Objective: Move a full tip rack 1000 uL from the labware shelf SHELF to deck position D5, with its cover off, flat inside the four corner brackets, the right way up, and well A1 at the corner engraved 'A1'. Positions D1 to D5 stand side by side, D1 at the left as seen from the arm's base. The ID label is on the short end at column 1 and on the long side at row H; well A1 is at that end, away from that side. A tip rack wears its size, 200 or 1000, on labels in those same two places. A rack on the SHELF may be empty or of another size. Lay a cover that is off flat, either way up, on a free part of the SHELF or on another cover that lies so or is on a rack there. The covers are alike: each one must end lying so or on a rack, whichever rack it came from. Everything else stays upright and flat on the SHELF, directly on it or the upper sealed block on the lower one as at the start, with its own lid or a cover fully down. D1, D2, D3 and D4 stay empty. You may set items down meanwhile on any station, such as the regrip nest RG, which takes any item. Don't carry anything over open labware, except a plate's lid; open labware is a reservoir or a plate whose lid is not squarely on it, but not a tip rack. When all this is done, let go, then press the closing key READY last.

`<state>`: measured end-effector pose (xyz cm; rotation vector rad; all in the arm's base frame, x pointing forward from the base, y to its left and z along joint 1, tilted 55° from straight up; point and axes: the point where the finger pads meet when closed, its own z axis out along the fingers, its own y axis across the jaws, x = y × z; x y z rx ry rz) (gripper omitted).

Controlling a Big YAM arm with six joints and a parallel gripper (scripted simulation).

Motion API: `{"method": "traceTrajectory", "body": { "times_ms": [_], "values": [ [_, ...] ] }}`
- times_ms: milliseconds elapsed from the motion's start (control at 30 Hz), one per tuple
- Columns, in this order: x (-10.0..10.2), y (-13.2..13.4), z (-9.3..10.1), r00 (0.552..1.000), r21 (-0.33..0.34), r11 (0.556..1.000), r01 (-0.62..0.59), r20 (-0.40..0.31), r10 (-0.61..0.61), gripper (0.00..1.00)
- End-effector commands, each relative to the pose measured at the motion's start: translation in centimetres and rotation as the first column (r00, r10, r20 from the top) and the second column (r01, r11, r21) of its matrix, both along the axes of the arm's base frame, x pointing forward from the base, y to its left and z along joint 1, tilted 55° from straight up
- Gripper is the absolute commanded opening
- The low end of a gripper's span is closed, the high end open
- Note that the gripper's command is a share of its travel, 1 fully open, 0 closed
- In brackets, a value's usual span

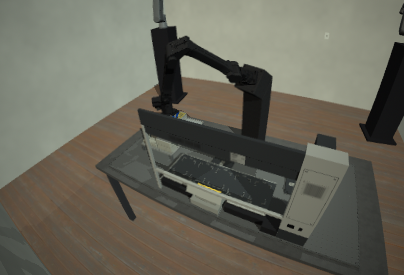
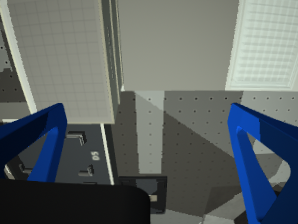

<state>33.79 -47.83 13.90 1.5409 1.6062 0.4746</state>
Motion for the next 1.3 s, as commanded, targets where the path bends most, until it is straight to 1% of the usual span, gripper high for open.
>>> {"method": "traceTrajectory", "body": {
  "times_ms": [0, 33, 100, 600, 700, 967, 1033, 1067, 1267],
  "values": [
    [-2.1, -1.2, -1.7, 1.000, -0.021, 1.000, 0.011, -0.010, -0.011, 1.00],
    [-2.4, -1.3, -2.1, 1.000, -0.021, 1.000, 0.011, -0.010, -0.011, 1.00],
    [-2.4, -1.3, -2.1, 1.000, -0.021, 1.000, 0.011, -0.010, -0.011, 1.00],
    [-7.3, -2.5, -7.7, 1.000, -0.020, 1.000, 0.013, -0.011, -0.013, 1.00],
    [-7.6, -2.8, -7.9, 1.000, -0.025, 1.000, 0.013, -0.009, -0.013, 1.00],
    [-10.2, -3.2, -11.1, 1.000, -0.020, 1.000, 0.014, -0.011, -0.014, 1.00],
    [-10.3, -3.3, -11.2, 1.000, -0.020, 1.000, 0.015, -0.013, -0.016, 1.00],
    [-9.3, -3.2, -10.2, 1.000, -0.025, 1.000, 0.003, -0.007, -0.004, 1.00],
    [-9.3, -3.1, -10.2, 1.000, -0.025, 1.000, 0.003, -0.007, -0.004, 1.00]
  ]
}}
